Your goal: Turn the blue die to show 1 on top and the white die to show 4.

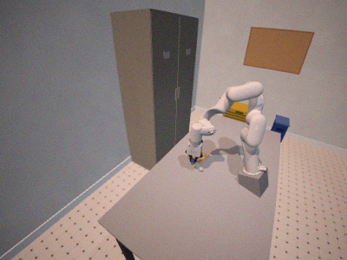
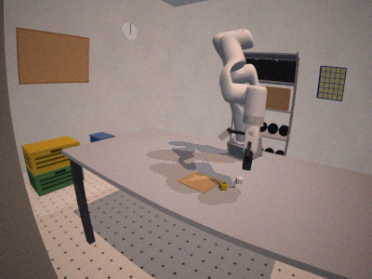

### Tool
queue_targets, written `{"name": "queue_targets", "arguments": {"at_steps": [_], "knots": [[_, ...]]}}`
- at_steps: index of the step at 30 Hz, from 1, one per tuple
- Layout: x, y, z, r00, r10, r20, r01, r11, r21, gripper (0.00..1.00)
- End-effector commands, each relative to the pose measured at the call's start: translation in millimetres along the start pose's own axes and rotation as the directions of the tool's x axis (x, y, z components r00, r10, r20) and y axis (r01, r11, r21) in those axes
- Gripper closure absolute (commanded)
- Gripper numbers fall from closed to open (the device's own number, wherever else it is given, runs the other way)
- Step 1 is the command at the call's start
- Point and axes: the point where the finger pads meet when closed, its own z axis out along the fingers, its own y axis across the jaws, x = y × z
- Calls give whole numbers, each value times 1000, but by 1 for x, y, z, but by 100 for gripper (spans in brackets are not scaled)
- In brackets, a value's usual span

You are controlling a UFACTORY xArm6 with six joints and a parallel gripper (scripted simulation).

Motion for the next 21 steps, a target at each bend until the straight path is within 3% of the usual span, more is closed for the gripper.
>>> {"name": "queue_targets", "arguments": {"at_steps": [1, 8, 21], "knots": [[0, -2, -1, 996, -87, 1, 87, 996, 3, 79], [-1, -3, 1, 969, -248, 0, 248, 969, 4, 79], [-2, -6, 4, 845, -534, -1, 534, 845, 4, 79]]}}
